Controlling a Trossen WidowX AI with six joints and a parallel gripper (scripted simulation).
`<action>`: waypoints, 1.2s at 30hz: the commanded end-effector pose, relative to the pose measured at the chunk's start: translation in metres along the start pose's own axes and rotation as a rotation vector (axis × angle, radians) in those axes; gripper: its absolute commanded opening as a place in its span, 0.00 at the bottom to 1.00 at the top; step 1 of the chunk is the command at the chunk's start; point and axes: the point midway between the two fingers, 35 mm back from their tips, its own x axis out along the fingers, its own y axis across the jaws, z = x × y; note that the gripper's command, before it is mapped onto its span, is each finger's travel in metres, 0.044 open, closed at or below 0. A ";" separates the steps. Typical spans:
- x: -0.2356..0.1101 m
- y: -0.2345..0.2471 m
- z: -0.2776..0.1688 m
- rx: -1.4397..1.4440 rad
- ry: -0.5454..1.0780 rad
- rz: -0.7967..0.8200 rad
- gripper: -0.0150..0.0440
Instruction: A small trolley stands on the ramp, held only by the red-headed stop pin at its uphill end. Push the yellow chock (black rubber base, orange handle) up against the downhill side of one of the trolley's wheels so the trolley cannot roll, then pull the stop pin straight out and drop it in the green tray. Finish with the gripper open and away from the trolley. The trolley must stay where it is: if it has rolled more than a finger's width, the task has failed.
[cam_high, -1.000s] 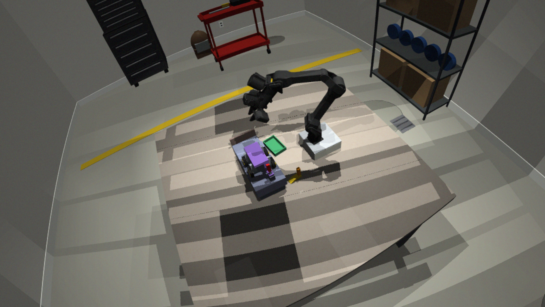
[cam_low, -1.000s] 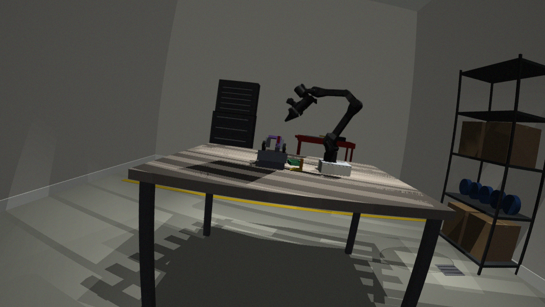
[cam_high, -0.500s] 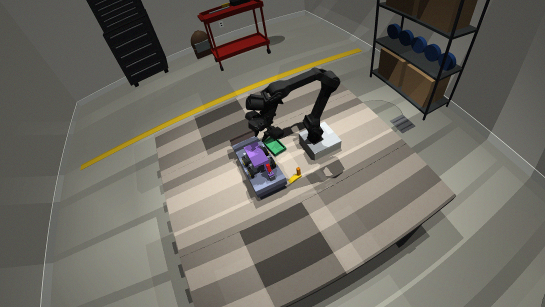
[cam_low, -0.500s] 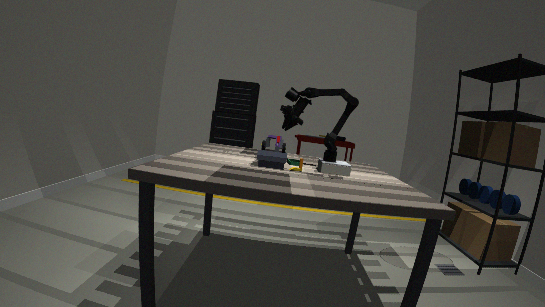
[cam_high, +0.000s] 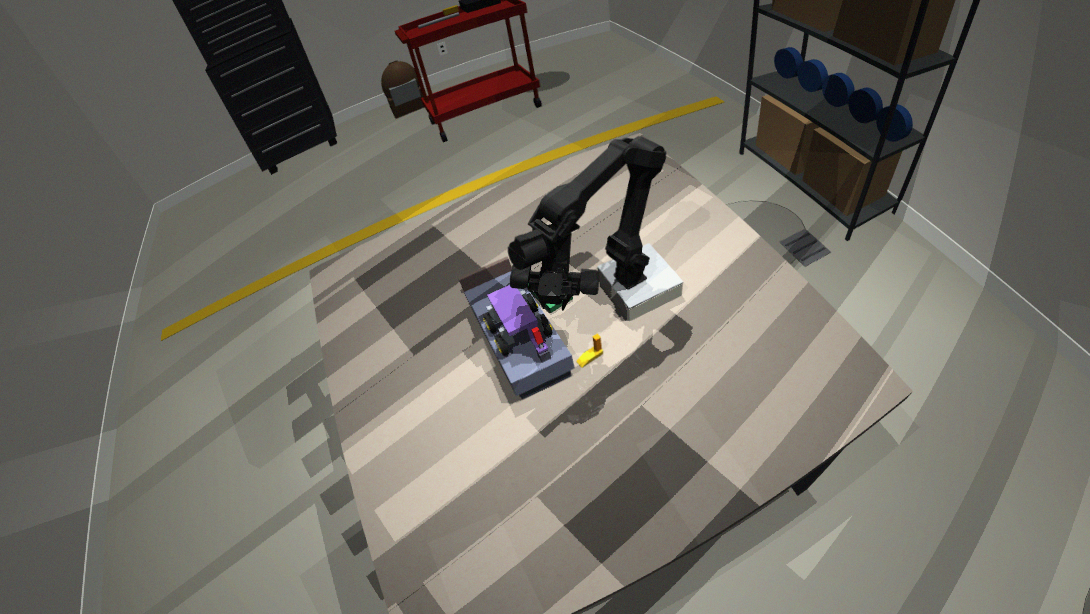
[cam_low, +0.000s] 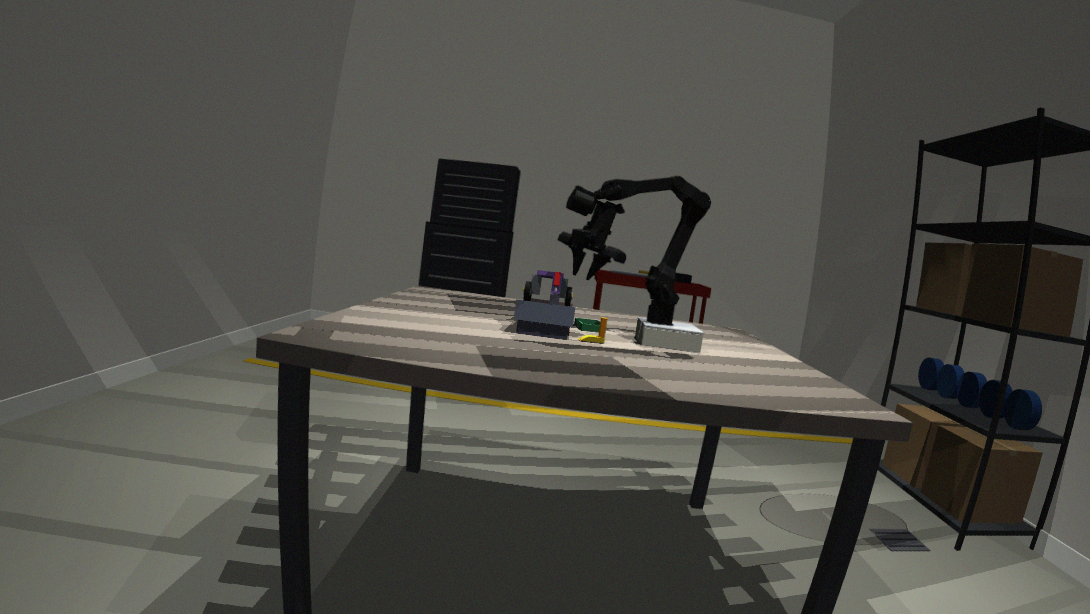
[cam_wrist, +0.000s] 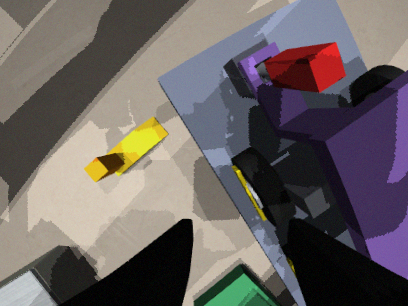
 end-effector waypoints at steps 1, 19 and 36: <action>0.006 0.020 0.006 -0.144 0.032 0.049 0.58; 0.020 0.091 0.017 -0.665 0.133 0.218 0.58; 0.064 0.098 0.008 -0.665 0.133 0.219 0.58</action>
